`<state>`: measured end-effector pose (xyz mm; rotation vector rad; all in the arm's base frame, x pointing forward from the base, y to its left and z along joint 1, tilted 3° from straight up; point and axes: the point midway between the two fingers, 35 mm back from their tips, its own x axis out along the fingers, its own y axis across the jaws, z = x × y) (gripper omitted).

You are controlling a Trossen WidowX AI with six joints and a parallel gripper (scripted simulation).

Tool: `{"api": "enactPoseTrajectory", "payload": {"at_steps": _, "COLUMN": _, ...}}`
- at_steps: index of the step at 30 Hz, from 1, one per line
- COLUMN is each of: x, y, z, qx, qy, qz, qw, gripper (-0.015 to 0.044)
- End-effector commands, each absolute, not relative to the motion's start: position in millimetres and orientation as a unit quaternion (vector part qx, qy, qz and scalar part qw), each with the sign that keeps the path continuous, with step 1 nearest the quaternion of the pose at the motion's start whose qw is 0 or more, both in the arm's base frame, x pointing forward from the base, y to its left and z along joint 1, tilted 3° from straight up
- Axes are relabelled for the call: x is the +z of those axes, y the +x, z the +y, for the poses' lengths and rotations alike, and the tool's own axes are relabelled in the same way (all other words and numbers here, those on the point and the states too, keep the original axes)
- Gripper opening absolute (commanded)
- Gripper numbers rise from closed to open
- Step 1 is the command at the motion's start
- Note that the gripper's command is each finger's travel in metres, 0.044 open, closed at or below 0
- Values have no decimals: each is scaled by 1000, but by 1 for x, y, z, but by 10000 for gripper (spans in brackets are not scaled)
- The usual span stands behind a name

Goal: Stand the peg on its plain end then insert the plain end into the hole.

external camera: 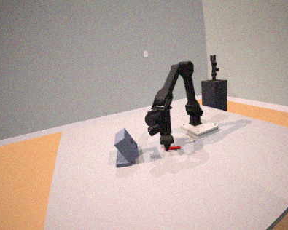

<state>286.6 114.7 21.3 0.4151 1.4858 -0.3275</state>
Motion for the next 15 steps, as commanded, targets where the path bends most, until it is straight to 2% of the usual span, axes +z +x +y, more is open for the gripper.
{"api": "enactPoseTrajectory", "payload": {"at_steps": 1, "x": 19, "y": 286, "z": 115, "qx": -148, "qy": 187, "qz": 670, "qw": 703, "gripper": 110}}
{"api": "enactPoseTrajectory", "payload": {"at_steps": 12, "x": 19, "y": 286, "z": 115, "qx": -148, "qy": 187, "qz": 670, "qw": 703, "gripper": 110}}
{"api": "enactPoseTrajectory", "payload": {"at_steps": 15, "x": 19, "y": 286, "z": 115, "qx": -148, "qy": 187, "qz": 670, "qw": 703, "gripper": 90}}
